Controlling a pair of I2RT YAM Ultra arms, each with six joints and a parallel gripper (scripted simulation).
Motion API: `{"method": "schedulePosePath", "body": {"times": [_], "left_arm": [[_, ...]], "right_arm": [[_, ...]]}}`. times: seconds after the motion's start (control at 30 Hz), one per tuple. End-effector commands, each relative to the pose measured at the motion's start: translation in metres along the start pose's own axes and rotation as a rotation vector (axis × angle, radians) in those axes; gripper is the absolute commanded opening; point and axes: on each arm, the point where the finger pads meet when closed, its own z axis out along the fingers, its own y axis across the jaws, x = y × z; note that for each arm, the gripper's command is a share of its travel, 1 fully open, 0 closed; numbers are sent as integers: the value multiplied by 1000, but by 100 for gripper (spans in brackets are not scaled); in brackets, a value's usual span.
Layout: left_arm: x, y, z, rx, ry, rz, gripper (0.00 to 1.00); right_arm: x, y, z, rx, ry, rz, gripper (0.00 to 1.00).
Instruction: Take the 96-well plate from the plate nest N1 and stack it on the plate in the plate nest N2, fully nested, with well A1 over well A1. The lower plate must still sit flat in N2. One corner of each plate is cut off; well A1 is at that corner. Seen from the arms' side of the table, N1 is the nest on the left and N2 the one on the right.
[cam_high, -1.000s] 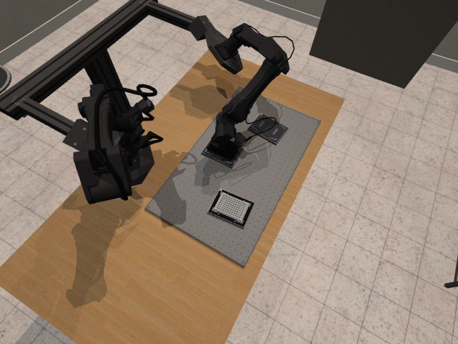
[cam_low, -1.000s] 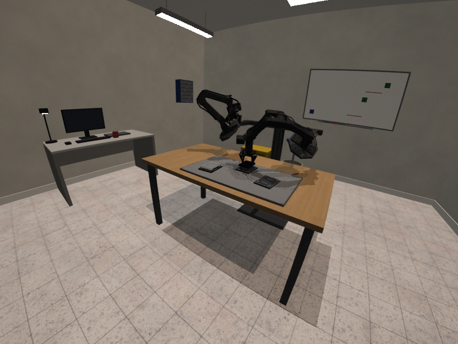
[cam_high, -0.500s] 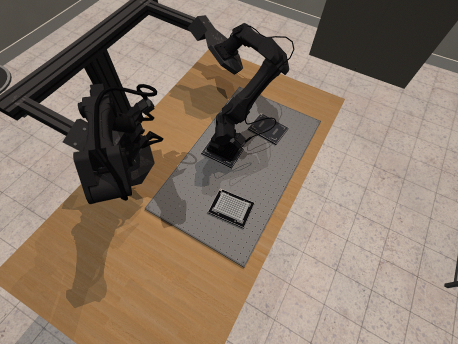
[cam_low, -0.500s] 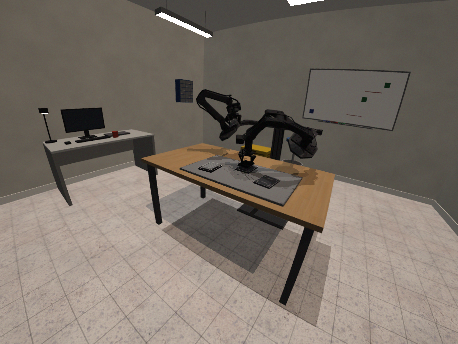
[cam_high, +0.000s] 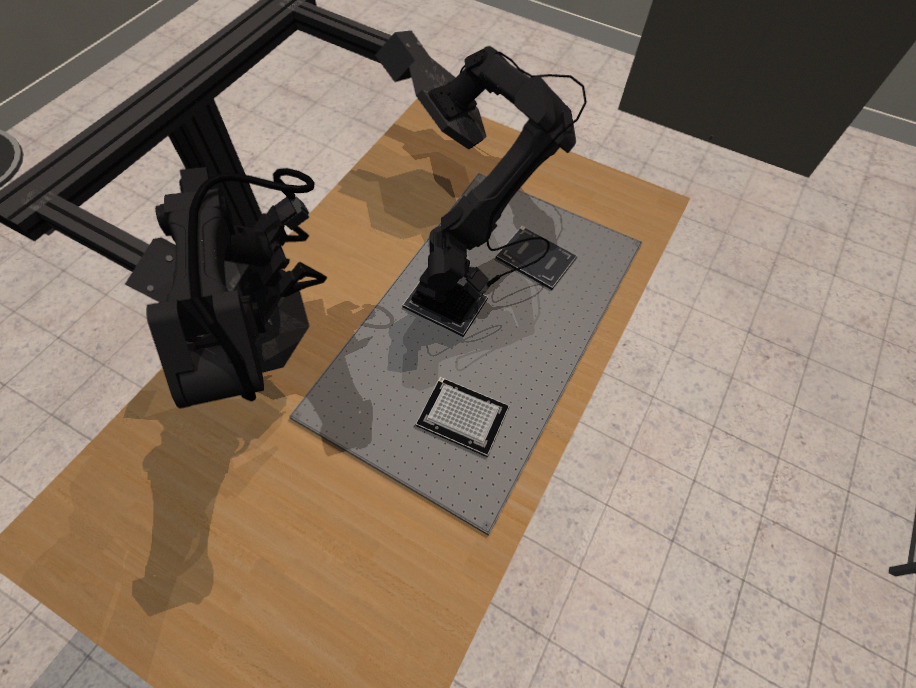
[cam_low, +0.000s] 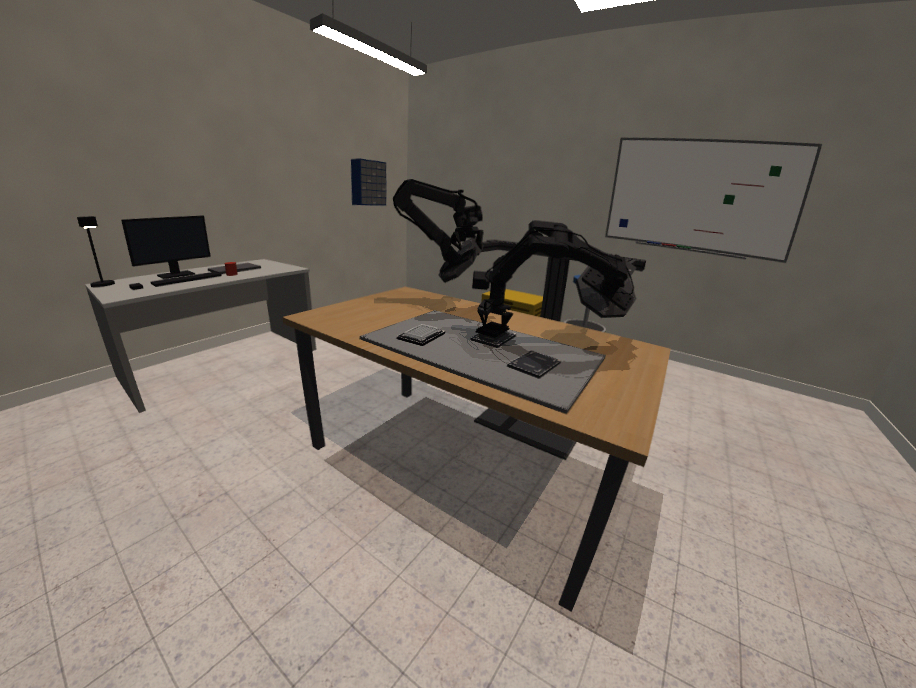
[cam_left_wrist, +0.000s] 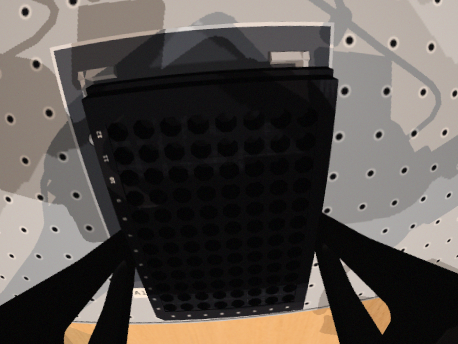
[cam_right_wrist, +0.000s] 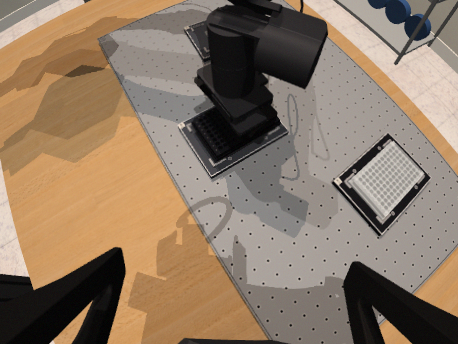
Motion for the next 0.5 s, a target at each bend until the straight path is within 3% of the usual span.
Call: {"method": "schedulePosePath", "body": {"times": [0.0, 0.47], "left_arm": [[1, -2, -2, 2, -13, 12, 79], [3, 1, 4, -2, -8, 13, 79]], "right_arm": [[-6, 2, -3, 4, -14, 2, 100], [-6, 2, -3, 4, -14, 2, 100]]}}
